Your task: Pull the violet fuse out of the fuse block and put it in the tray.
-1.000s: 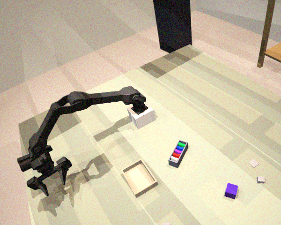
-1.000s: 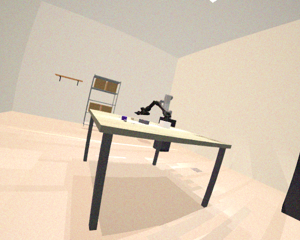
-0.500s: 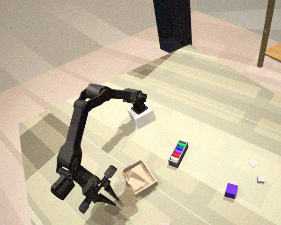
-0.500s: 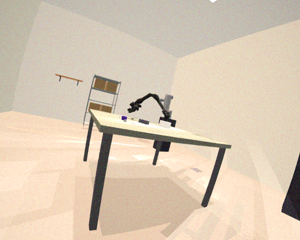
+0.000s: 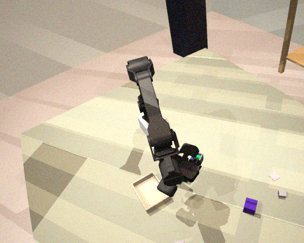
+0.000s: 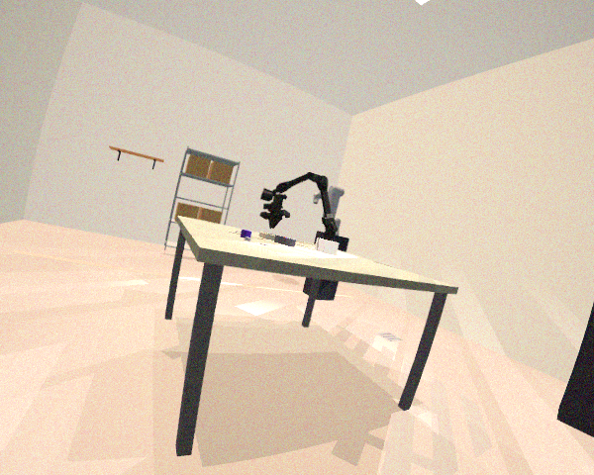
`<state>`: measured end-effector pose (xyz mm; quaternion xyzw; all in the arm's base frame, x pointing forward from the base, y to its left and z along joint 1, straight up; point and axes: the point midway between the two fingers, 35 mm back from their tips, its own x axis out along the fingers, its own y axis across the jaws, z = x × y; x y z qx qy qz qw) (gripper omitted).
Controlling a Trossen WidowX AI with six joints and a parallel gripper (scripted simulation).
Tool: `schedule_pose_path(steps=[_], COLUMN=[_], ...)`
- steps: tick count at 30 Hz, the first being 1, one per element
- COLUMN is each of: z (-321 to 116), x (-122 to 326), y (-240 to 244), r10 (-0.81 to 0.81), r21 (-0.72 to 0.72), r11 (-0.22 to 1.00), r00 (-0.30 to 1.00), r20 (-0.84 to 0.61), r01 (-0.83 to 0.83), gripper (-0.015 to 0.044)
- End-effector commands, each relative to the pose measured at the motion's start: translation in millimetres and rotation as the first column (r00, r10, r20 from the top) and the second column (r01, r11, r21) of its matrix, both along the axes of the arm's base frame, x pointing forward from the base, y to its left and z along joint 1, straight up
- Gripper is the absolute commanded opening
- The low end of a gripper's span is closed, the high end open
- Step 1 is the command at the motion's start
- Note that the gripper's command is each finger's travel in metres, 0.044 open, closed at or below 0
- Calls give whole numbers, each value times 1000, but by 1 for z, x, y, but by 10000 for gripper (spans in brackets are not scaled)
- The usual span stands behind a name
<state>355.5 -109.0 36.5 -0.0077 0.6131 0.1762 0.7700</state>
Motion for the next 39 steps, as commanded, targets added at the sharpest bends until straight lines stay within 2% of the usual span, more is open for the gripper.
schedule_pose_path(steps=[1, 5, 7, 39], z=[1, 4, 4, -21], x=[-22, -49, -53, -52], y=[41, 80, 85, 85], r10=[50, 104, 112, 112], r21=[-112, -244, -266, -266], r11=[992, 960, 952, 952], r00=[994, 982, 980, 980], r20=[-93, -155, -162, -162], r01=[-60, -140, -152, -152], gripper=[71, 71, 71, 71])
